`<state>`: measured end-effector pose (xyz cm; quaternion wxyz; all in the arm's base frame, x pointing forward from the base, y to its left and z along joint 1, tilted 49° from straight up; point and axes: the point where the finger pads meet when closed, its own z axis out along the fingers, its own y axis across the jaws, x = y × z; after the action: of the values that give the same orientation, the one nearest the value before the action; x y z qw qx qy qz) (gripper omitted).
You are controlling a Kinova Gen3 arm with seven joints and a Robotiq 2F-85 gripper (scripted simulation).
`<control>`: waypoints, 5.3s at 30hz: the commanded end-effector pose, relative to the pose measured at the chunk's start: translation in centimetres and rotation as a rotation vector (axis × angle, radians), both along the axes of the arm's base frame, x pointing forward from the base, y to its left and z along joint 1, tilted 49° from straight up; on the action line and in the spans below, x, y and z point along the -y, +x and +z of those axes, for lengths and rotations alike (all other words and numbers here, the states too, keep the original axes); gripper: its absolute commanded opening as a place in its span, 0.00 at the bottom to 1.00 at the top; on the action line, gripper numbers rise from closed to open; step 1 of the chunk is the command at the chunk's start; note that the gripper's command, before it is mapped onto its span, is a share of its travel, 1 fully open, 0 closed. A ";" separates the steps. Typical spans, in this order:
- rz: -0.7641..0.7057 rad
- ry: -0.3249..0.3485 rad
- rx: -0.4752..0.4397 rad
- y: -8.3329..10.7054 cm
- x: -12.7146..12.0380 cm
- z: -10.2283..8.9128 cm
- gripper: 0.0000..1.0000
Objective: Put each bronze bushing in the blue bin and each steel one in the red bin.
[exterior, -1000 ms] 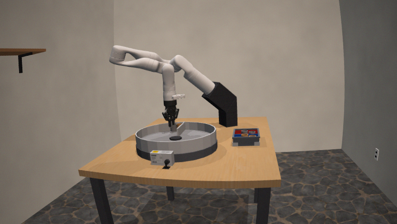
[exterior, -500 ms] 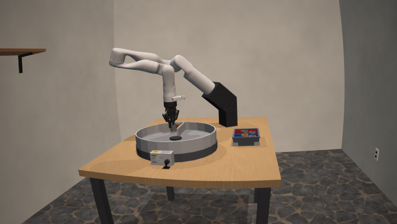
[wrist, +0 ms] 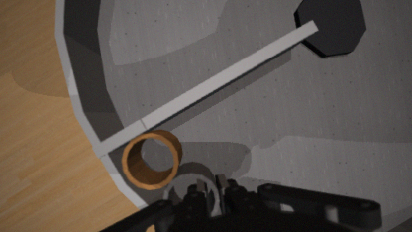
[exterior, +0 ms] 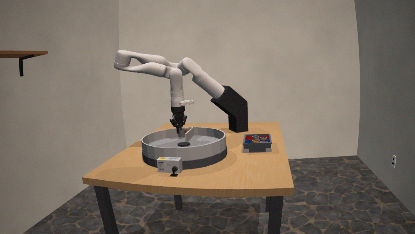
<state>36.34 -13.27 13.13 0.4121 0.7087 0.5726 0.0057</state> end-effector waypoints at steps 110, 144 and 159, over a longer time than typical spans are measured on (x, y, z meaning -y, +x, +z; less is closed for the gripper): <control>0.012 0.003 0.009 -0.9 -1.1 1.2 0.00; 0.012 0.003 0.009 -1.2 -1.4 1.6 0.00; 0.010 0.005 0.010 -1.2 -1.7 1.9 0.00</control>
<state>35.62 -11.35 14.95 0.4112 0.7091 0.5726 0.0153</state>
